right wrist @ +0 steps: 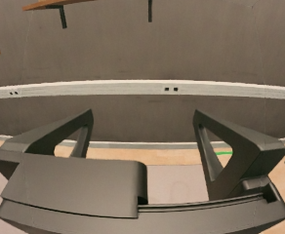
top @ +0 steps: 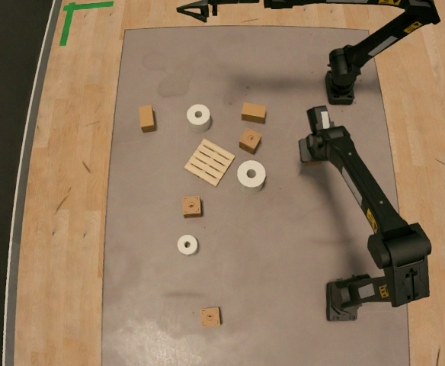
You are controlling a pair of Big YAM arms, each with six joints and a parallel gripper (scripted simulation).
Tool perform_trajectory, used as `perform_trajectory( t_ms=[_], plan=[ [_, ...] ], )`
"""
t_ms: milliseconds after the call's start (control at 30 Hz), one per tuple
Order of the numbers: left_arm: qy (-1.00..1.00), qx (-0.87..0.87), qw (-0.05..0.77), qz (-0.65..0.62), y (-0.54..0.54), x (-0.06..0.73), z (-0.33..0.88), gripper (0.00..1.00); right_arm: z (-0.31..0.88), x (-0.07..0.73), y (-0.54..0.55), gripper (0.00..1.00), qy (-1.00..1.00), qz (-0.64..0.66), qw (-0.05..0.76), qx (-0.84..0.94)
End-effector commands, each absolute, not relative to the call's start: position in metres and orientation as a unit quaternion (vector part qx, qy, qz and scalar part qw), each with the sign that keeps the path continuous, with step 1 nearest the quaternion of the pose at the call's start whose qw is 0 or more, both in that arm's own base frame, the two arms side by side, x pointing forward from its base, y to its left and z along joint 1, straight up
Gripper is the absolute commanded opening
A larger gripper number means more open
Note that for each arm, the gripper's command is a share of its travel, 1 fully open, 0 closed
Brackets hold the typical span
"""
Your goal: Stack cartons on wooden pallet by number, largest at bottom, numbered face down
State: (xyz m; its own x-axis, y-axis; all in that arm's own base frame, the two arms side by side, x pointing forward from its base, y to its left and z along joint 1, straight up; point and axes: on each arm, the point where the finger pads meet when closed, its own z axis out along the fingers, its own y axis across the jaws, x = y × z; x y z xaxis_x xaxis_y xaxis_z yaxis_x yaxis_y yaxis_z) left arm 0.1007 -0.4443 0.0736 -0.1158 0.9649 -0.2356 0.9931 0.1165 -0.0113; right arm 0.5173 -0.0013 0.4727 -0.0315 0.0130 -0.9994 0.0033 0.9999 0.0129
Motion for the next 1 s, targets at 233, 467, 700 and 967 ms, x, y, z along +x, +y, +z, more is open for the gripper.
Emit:
perform_trajectory(
  t_ms=[233, 467, 700, 967],
  plan=[
    [0.738, 0.661, 0.095, -0.093, -0.469, 0.042, 0.038, 0.5, 0.498, 0.518, 0.0, 1.0, 0.703, 0.0, 0.711, 0.0],
    [0.732, 0.667, 0.101, -0.097, -0.469, 0.043, 0.042, 0.5, 0.498, 0.518, 0.0, 1.0, 0.703, 0.0, 0.711, 0.0],
    [0.736, 0.663, 0.101, -0.096, -0.48, 0.055, 0.059, 0.5, 0.498, 0.518, 0.0, 1.0, 0.703, 0.0, 0.711, 0.0],
    [0.731, 0.666, 0.105, -0.1, -0.484, 0.05, 0.06, 0.5, 0.498, 0.518, 0.0, 1.0, 0.703, 0.0, 0.711, 0.0]
  ],
)
